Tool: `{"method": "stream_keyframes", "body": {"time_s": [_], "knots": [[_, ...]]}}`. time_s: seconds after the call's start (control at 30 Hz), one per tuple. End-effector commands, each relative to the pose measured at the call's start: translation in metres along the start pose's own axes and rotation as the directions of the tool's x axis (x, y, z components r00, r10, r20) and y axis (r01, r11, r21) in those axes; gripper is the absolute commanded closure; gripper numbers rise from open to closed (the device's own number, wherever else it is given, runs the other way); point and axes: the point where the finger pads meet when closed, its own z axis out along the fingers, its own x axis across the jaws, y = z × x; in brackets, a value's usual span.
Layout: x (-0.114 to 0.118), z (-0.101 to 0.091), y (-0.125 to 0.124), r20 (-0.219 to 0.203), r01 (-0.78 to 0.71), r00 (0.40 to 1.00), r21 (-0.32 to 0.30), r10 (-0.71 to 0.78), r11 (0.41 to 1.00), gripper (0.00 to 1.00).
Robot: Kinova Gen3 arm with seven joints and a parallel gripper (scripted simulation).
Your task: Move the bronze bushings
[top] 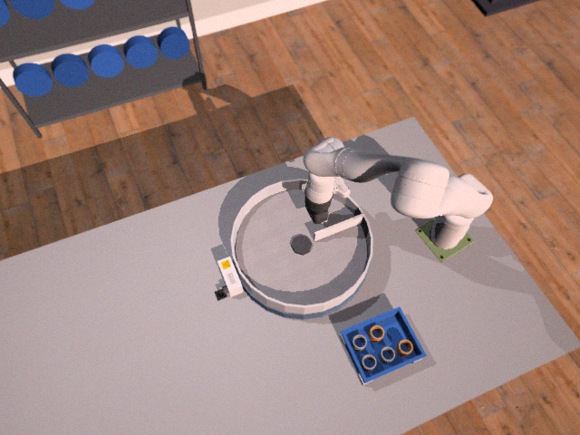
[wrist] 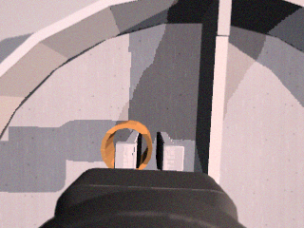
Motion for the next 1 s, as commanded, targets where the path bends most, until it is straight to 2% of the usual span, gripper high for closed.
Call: {"method": "stream_keyframes", "body": {"time_s": [0.0,0.17,0.53,0.97], "knots": [[-0.001,-0.002,0.001,0.003,0.004,1.0,-0.004,-0.004,1.0,0.63],[-0.001,-0.01,0.002,0.004,0.005,1.0,-0.004,-0.005,1.0,0.63],[-0.001,-0.055,0.002,0.003,0.005,1.0,-0.004,-0.005,1.0,0.63],[-0.001,-0.057,0.001,0.003,0.004,1.0,-0.003,-0.004,1.0,0.63]]}}
